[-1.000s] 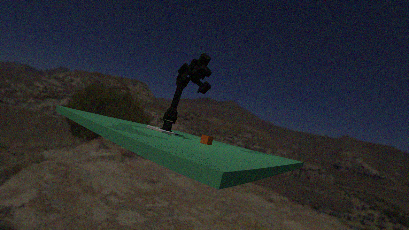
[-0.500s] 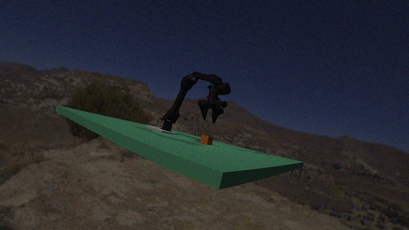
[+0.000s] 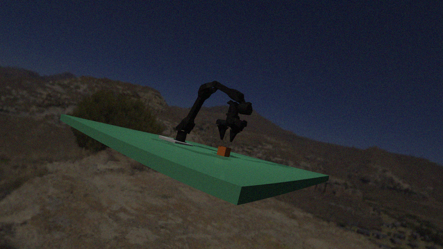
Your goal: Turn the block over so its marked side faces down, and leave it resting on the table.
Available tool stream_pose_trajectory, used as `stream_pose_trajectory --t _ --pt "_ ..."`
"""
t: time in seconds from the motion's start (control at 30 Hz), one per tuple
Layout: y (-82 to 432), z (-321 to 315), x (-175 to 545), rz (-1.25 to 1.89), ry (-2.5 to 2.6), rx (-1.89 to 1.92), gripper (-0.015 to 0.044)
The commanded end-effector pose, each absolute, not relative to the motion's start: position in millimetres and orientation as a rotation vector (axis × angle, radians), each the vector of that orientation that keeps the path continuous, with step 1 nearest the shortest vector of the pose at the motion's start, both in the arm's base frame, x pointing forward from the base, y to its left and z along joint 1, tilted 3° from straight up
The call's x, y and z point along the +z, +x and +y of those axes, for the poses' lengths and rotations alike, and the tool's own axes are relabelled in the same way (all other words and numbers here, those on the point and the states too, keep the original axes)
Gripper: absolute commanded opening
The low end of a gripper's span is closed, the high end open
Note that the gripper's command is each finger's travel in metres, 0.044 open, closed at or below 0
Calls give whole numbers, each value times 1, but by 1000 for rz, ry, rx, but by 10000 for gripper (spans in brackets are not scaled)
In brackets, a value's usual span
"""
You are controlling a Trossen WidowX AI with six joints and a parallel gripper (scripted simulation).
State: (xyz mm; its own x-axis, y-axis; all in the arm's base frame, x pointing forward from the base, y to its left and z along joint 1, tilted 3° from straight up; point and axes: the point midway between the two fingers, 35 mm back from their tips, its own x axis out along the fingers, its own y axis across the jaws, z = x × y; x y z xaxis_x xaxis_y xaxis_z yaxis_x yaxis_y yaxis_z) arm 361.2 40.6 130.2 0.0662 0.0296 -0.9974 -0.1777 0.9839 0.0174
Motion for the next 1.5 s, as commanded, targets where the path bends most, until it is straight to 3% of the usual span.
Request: stream_pose_trajectory --t 0.0,1.0,1.27,1.47 --pt "362 42 122 1495 -112 158 440" --pt "365 44 75 1495 -112 158 440" --pt "365 44 75 1495 -112 158 230" --pt "365 44 75 1495 -112 158 190"
